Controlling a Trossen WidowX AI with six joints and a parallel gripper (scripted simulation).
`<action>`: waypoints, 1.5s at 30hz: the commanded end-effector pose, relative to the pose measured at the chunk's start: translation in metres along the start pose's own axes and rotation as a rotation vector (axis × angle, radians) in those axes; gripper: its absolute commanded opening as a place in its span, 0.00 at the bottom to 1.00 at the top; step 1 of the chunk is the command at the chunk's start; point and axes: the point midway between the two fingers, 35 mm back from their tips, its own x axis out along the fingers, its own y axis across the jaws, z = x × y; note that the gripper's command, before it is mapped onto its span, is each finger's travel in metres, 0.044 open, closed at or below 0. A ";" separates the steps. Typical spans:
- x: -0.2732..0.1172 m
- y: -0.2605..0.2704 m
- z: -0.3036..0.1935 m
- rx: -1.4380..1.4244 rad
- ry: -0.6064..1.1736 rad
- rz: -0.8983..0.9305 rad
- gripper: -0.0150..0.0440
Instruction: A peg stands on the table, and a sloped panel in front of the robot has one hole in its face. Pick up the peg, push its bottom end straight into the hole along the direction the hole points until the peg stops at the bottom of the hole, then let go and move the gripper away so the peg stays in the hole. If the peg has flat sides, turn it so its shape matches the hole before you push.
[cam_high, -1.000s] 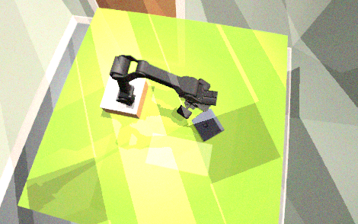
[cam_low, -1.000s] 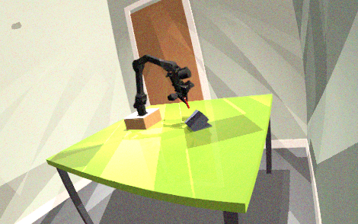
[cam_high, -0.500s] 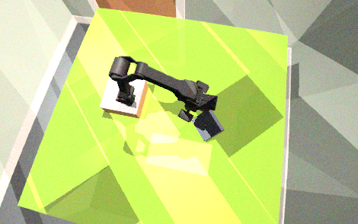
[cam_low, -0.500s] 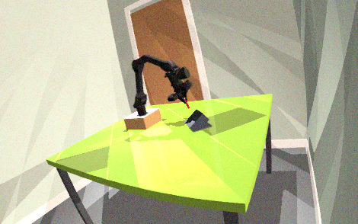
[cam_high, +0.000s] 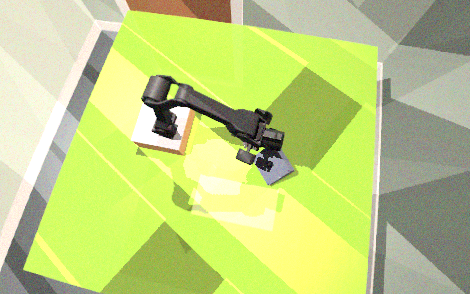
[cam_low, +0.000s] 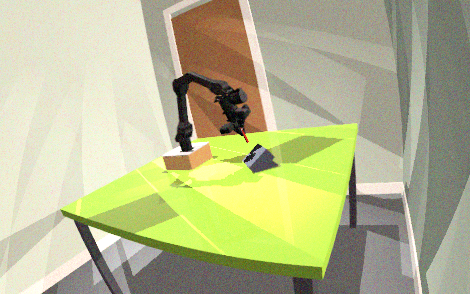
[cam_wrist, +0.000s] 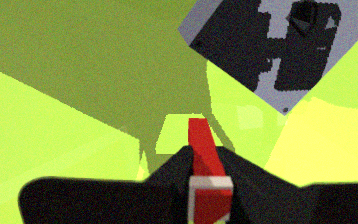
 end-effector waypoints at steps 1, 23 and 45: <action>-0.002 -0.003 0.002 -0.033 -0.009 0.010 0.25; -0.010 -0.019 0.010 -0.194 -0.048 0.039 0.25; -0.019 -0.035 0.017 -0.355 -0.095 0.058 0.25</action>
